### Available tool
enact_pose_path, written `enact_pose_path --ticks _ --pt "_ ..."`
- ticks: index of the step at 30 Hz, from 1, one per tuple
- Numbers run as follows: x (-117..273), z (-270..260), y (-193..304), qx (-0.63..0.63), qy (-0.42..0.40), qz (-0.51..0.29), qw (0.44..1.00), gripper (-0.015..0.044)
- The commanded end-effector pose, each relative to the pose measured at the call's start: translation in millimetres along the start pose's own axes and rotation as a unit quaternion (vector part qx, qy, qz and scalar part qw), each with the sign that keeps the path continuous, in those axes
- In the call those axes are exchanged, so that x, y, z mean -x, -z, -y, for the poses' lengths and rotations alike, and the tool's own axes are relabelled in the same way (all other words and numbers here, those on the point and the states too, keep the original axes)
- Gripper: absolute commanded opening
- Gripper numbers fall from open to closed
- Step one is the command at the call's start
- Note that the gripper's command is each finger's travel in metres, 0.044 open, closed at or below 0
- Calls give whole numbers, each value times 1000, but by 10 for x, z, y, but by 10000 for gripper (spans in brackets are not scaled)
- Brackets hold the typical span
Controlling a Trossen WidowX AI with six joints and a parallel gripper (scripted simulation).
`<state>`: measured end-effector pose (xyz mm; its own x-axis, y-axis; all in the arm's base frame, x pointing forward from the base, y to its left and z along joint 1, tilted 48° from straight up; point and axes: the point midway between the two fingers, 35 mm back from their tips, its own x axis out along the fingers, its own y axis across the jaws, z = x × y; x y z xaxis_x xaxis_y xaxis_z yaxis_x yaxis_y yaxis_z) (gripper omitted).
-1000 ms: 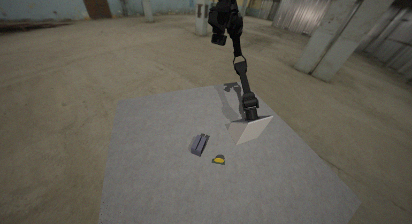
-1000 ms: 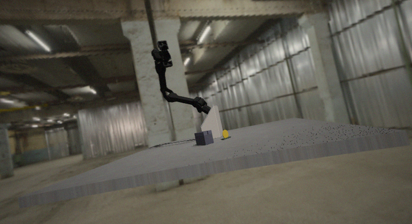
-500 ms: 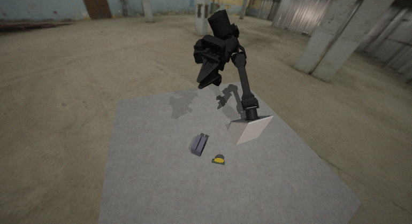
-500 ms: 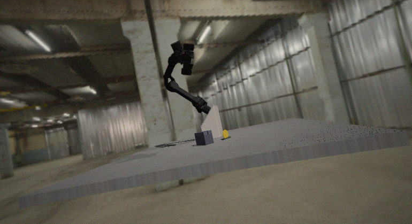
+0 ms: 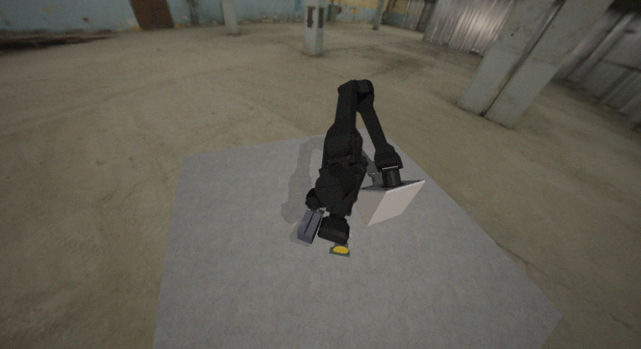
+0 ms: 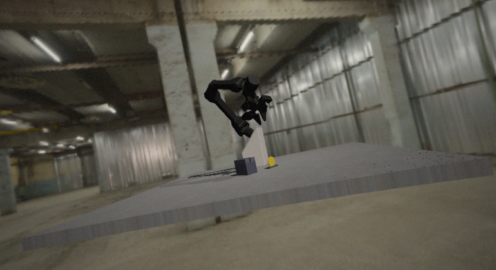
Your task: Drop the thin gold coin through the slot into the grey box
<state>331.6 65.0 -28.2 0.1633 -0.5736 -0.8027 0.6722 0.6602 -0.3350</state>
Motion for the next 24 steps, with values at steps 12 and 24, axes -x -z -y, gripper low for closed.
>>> enact_pose_path --ticks 12,24 --pt "-1107 826 640 53 170 -46 983 161" --pt "-1270 905 671 53 171 -46 983 161"
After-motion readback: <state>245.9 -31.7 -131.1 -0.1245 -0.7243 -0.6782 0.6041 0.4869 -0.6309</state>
